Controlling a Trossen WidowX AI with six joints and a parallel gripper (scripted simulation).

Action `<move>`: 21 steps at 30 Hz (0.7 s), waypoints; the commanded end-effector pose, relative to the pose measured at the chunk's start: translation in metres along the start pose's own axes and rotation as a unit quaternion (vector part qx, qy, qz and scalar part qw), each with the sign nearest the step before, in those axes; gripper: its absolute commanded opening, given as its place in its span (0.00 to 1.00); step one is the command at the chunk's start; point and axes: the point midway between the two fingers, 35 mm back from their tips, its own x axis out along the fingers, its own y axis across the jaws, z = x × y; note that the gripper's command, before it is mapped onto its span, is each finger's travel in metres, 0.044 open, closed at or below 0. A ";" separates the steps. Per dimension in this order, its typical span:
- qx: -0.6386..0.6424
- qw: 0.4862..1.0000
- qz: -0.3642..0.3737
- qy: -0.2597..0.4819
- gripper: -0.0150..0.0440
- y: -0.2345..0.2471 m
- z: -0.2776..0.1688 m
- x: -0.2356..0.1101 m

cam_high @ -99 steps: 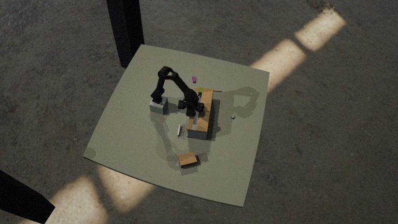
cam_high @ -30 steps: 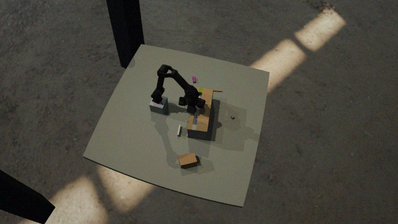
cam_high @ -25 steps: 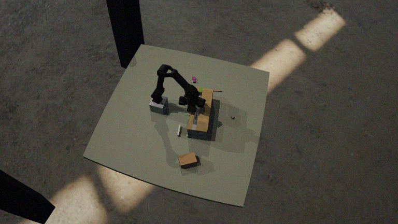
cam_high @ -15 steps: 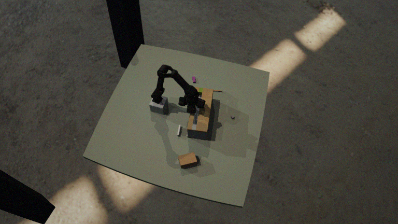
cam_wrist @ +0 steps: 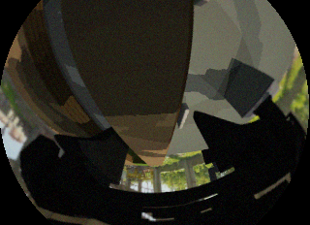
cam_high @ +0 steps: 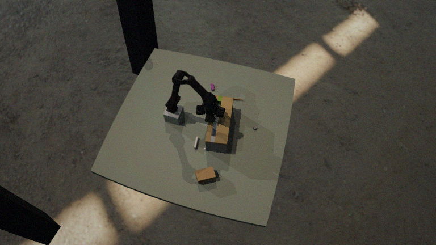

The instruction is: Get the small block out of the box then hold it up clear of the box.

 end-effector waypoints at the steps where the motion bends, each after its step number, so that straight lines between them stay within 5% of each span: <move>1: 0.002 1.000 0.001 0.002 0.93 0.000 -0.004 0.001; 21: 0.002 1.000 0.001 0.003 0.93 0.000 -0.032 0.011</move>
